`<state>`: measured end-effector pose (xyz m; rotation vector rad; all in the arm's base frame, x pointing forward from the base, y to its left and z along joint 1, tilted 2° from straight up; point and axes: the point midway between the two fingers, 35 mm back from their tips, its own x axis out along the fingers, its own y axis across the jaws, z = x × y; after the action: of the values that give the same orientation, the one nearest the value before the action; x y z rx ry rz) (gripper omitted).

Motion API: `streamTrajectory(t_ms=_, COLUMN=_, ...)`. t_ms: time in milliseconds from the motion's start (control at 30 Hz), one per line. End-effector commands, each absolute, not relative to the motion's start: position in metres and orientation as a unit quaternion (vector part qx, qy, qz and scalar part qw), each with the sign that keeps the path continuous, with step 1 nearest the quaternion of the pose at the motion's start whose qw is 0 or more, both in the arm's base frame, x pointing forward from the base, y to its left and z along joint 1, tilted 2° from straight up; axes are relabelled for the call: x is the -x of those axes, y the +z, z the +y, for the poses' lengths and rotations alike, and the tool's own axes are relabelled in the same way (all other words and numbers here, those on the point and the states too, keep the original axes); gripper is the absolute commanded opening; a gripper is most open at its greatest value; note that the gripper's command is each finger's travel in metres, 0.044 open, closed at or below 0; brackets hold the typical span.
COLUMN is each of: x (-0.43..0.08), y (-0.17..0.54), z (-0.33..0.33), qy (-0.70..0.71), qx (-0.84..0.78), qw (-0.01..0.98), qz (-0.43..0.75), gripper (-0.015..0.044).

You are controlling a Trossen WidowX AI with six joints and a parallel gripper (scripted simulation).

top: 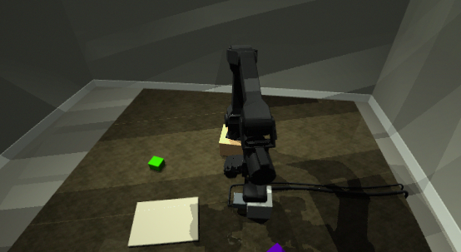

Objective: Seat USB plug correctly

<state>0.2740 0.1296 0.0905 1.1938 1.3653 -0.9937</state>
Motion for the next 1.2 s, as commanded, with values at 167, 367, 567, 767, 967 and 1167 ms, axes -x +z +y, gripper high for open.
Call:
streamTrajectory(t_ms=167, x=-0.2742, y=0.0888, z=0.1301, qy=-0.411, qx=-0.495, qw=0.512, qz=0.569, gripper=0.0000)
streamTrajectory(t_ms=367, x=-0.2742, y=0.0881, z=0.1301, qy=-0.411, qx=-0.495, qw=0.512, qz=0.569, gripper=0.0000)
streamTrajectory(t_ms=567, x=-0.2742, y=0.0874, z=0.1301, qy=-0.411, qx=-0.495, qw=0.512, qz=0.569, gripper=0.0000)
streamTrajectory(t_ms=767, x=-0.2742, y=0.0866, z=0.1302, qy=-0.411, qx=-0.495, qw=0.512, qz=0.569, gripper=0.0000)
streamTrajectory(t_ms=967, x=-0.2743, y=0.0859, z=0.1302, qy=-0.411, qx=-0.495, qw=0.512, qz=0.569, gripper=0.0000)
streamTrajectory(t_ms=1167, x=-0.2743, y=0.0852, z=0.1302, qy=-0.411, qx=-0.495, qw=0.512, qz=0.569, gripper=0.0000)
